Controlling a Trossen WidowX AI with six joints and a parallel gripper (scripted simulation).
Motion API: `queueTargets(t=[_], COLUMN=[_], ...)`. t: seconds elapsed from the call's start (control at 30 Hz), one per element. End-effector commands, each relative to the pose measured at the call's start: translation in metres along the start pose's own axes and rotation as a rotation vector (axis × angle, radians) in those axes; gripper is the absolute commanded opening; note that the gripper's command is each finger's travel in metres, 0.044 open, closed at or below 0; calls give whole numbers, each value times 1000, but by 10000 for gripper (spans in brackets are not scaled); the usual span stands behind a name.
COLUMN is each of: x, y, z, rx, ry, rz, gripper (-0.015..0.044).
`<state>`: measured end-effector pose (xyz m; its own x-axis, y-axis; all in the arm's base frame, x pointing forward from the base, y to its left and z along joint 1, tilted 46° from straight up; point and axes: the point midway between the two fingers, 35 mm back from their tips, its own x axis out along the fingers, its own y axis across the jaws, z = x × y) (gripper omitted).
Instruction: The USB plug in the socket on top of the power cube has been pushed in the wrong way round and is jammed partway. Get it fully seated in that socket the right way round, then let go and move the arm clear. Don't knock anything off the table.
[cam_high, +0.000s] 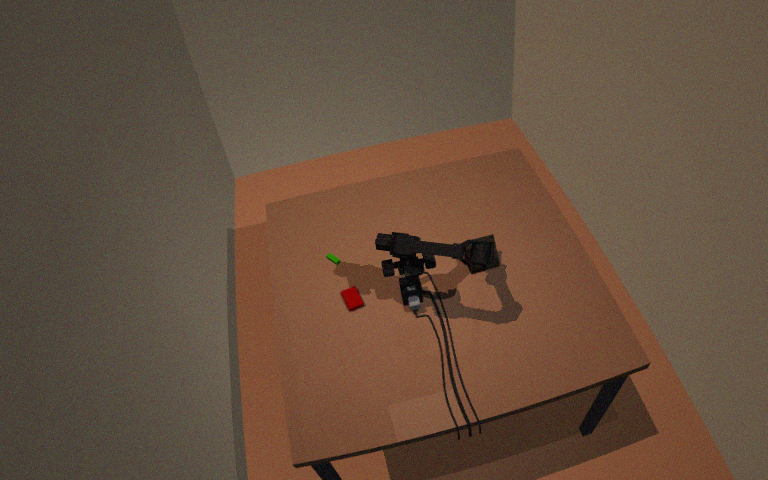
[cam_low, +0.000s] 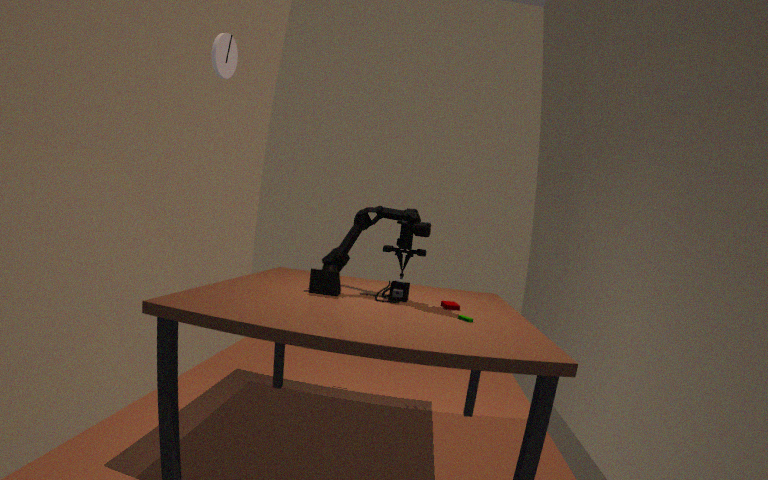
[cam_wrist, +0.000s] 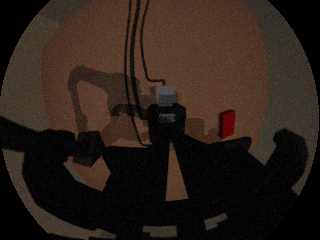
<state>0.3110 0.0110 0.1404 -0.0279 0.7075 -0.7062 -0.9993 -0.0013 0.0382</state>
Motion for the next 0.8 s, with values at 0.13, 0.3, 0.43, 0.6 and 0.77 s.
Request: queueTargets(t=[0.13, 0.3, 0.43, 0.6, 0.77], x=[1, 2, 2, 3, 4], y=[0, 0, 0, 0, 0], z=[2, 2, 3, 4, 4], rx=[3, 2, 2, 2, 1], ry=[-4, -4, -4, -4, -4], rz=[-2, -2, -2, -2, -2], gripper=[0, 0, 0, 0, 0])
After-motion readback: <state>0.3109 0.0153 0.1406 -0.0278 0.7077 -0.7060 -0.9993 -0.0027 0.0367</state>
